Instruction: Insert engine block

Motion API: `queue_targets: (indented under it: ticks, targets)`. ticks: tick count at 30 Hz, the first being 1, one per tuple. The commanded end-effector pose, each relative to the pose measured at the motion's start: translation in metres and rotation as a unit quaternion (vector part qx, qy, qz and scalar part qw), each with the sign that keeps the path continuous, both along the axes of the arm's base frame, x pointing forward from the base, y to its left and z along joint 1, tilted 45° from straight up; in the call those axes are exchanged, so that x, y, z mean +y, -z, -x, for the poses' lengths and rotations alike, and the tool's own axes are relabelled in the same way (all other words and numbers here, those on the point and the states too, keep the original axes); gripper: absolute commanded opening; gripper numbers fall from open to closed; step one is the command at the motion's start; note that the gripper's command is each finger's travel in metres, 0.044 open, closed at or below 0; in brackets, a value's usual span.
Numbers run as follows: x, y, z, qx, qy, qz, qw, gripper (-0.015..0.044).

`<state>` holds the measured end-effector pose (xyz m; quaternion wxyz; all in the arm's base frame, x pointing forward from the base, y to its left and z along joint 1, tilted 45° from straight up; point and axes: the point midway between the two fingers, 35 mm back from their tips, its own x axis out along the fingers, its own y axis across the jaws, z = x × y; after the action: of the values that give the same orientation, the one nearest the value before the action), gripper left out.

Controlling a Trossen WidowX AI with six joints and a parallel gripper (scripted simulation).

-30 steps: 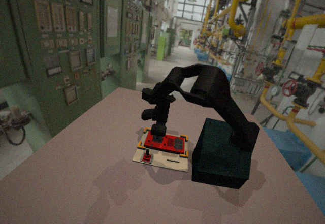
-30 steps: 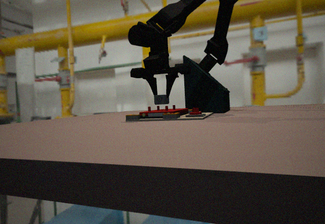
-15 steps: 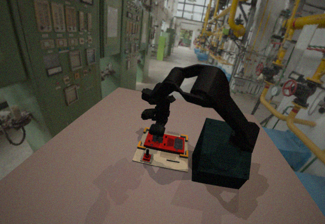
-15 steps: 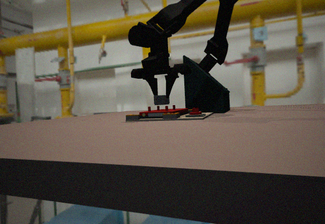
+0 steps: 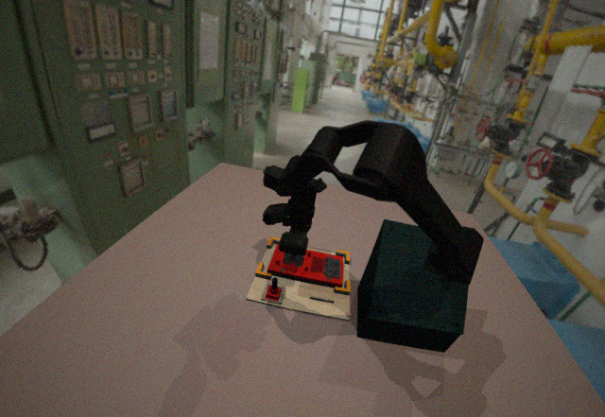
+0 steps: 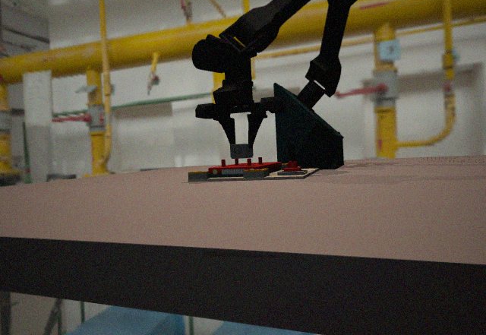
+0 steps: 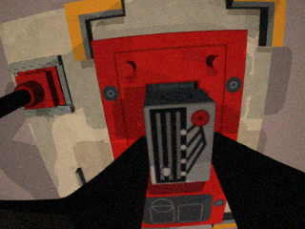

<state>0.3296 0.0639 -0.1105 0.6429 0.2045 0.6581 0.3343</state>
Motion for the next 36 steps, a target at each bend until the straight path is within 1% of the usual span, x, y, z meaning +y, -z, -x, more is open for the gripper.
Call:
queue_targets:
  ticks: [1, 14, 36]
  targets:
    - [0.0008, 0.0015, 0.0005, 0.009, 0.009, 0.001, 1.000, 0.0159]
    - [0.0029, 0.0036, 0.0008, -0.004, -0.004, 0.000, 1.000, 0.0159]
    - [0.0064, 0.0071, 0.0014, 0.002, 0.001, 0.000, 1.000, 0.0159]
